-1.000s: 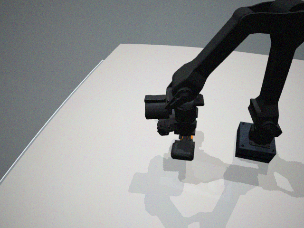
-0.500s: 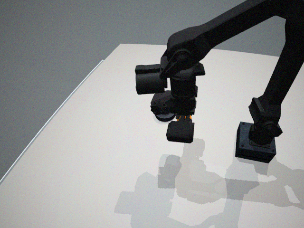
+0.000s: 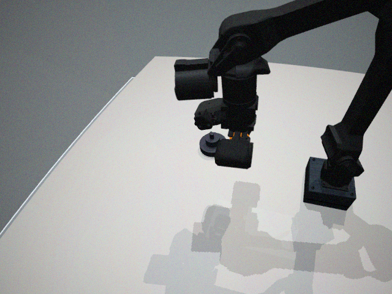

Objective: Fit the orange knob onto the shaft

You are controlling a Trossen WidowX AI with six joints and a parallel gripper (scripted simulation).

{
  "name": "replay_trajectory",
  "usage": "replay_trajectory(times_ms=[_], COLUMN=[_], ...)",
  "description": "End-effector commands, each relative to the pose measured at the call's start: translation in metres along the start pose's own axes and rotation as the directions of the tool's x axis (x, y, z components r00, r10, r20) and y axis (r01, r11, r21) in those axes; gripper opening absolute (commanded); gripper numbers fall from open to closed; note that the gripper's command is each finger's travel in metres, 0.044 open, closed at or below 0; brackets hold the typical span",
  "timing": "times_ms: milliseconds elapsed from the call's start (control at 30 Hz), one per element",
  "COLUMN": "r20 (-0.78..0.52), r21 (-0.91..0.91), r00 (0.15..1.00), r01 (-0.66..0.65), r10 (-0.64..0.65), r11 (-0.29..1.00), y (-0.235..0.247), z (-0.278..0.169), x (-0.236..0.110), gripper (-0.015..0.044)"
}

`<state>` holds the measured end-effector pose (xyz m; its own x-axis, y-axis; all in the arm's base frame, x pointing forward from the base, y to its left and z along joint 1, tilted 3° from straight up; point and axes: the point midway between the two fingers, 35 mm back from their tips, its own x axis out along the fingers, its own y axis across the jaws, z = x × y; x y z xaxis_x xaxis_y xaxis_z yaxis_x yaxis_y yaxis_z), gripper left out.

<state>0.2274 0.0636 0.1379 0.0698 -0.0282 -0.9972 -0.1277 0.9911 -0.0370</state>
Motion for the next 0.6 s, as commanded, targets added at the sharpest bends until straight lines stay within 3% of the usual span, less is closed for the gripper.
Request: replay_trajectory(times_ms=[0,567], r20=[0.006,0.007], r21=[0.014,0.008], r00=[1.000,1.000], r01=[0.005,0.008], r10=[-0.005,-0.008], r11=[1.000,1.000], y=[-0.006,-0.037], z=[0.010,0.042], x=[0.001,0.010], gripper=[0.0000,0.0000])
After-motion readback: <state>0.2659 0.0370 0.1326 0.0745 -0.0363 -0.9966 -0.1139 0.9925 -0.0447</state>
